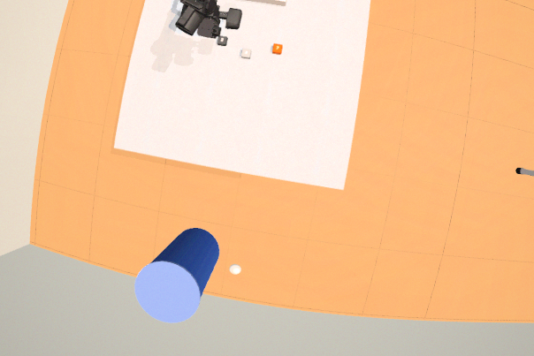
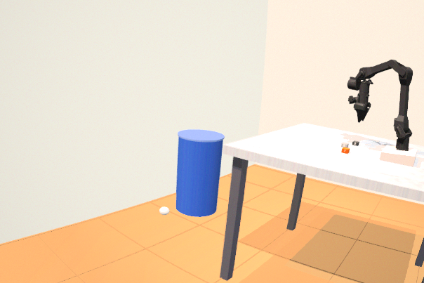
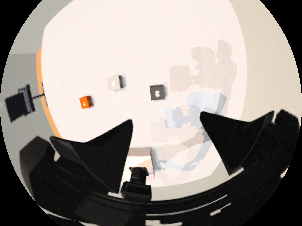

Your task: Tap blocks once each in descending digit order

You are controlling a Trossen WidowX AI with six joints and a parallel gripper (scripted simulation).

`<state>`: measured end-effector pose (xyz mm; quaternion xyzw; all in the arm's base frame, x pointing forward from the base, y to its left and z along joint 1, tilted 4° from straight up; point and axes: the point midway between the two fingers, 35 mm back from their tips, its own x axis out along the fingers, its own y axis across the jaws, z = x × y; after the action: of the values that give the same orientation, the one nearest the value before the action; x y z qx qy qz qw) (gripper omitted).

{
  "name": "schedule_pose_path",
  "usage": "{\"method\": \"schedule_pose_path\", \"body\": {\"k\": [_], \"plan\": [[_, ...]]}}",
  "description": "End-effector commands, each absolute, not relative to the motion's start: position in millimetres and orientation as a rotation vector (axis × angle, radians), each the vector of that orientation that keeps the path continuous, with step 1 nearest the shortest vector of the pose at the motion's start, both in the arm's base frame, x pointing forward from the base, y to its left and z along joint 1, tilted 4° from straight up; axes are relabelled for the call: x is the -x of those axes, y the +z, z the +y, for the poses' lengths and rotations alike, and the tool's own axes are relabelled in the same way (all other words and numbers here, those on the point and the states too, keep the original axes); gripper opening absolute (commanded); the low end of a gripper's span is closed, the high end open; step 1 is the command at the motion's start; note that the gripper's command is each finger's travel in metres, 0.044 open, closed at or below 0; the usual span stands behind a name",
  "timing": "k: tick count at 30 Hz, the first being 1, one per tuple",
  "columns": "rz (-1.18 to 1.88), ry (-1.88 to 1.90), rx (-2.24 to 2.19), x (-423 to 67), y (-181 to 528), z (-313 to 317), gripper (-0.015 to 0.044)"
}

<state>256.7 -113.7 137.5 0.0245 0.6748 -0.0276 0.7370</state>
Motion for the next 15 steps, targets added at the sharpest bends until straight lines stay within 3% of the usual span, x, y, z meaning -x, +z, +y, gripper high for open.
{"method": "schedule_pose_path", "body": {"k": [1, 6, 15], "plan": [[1.479, -0.054, -0.051, -257.2, 138.5, -113.0, 0.0400], [1.479, -0.053, -0.052, -262.9, 139.1, -105.8, 0.0400], [1.474, -0.046, -0.059, -305.5, 143.5, -24.5, 0.0400]]}}
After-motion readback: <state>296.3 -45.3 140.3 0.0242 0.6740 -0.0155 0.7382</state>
